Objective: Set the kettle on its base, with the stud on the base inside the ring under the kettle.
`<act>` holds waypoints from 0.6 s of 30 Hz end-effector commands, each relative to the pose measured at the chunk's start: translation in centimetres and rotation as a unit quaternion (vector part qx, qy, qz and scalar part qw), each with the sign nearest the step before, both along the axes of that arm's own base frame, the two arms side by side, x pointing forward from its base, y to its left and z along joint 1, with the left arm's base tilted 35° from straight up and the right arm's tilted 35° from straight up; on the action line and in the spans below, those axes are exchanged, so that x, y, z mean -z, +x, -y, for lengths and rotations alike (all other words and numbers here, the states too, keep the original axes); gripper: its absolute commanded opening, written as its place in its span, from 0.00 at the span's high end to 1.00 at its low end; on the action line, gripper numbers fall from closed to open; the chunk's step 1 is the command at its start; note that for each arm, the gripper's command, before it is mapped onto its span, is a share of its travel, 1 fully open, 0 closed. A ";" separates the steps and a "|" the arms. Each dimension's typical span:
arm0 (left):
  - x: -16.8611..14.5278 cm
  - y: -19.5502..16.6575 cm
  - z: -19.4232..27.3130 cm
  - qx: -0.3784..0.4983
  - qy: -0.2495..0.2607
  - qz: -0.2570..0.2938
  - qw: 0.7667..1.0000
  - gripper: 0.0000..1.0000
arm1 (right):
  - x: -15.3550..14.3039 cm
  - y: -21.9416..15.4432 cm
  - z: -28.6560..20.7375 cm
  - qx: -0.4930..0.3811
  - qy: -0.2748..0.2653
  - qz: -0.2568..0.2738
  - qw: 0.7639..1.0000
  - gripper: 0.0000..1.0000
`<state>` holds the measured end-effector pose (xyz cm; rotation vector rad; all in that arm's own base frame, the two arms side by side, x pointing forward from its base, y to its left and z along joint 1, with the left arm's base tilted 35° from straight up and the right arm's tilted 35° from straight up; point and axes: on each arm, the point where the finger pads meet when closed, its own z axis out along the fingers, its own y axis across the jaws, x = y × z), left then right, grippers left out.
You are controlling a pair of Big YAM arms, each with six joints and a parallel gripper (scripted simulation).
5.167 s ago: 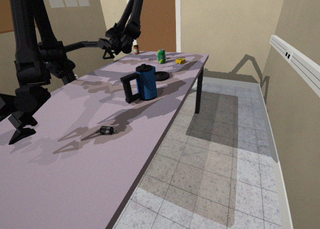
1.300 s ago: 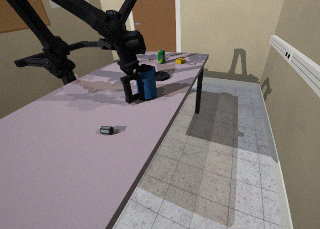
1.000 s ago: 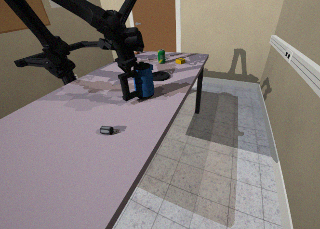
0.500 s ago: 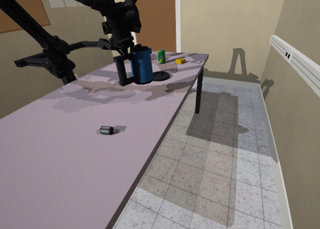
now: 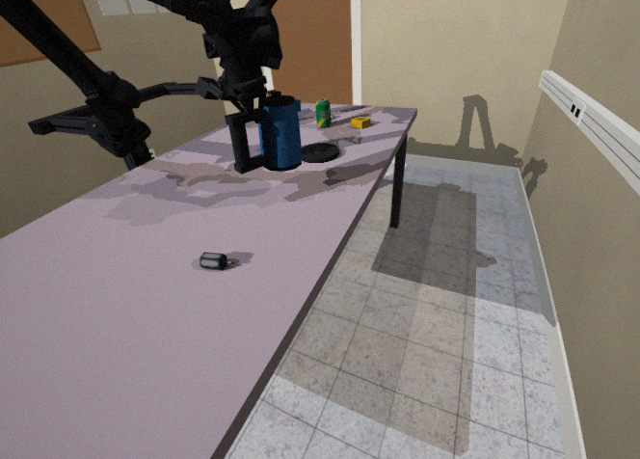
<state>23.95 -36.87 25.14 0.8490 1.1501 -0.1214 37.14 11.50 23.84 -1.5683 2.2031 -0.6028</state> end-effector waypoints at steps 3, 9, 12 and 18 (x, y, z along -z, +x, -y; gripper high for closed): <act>-3.6 -0.7 1.7 0.011 -0.038 0.000 0.999 0.00 | -4.9 1.1 -2.4 -0.012 0.036 0.051 0.998 0.72; -3.3 0.8 1.3 0.003 0.006 0.017 1.000 0.00 | -2.0 1.9 -8.2 -0.053 0.014 0.029 0.998 0.72; -3.0 1.6 1.5 0.024 0.056 0.026 0.998 0.00 | 0.4 2.2 -13.5 -0.103 -0.015 0.013 0.995 0.72; -2.6 2.6 1.3 0.062 0.117 0.028 0.991 0.00 | 2.9 2.5 -19.0 -0.153 -0.044 -0.003 0.987 0.72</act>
